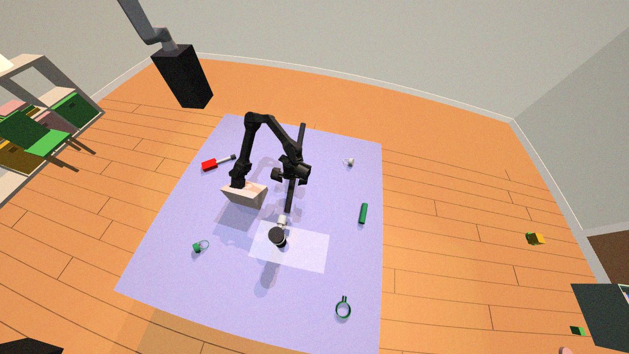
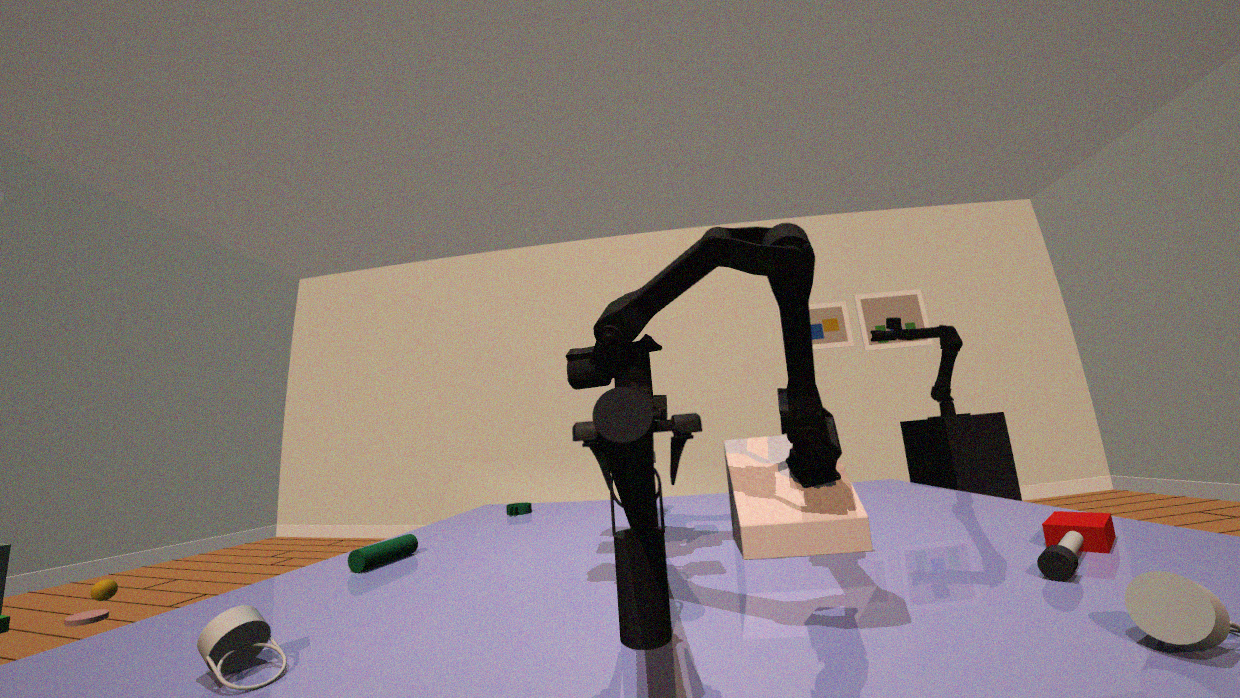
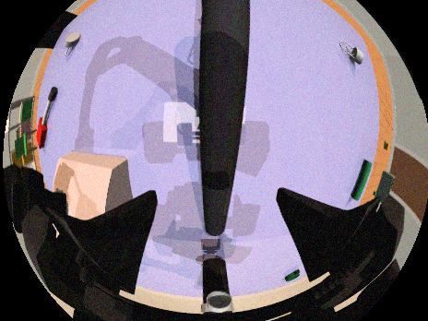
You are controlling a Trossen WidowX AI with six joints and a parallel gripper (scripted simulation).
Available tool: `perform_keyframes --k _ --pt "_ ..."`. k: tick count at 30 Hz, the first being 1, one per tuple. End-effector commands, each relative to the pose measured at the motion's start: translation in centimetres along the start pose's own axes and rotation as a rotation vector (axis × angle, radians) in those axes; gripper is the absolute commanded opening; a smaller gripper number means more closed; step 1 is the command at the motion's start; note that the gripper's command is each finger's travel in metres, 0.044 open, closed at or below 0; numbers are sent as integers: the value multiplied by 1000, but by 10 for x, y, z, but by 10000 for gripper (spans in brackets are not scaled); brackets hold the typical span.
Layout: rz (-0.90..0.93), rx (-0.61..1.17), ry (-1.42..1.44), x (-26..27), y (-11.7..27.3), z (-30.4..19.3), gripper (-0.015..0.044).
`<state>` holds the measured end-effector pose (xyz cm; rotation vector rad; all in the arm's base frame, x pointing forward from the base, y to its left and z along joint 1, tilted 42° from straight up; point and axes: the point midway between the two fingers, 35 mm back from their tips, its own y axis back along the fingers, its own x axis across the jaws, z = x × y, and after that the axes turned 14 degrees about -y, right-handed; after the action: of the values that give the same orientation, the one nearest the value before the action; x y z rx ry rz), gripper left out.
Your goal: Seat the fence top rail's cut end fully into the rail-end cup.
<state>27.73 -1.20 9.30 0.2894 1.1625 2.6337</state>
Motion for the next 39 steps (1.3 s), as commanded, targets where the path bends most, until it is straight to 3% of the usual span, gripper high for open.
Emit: perform_keyframes --k 1,39 --pt "-5 -5 -4 -1 -9 0 440" --pt "-6 -7 -4 -2 -70 1 440"
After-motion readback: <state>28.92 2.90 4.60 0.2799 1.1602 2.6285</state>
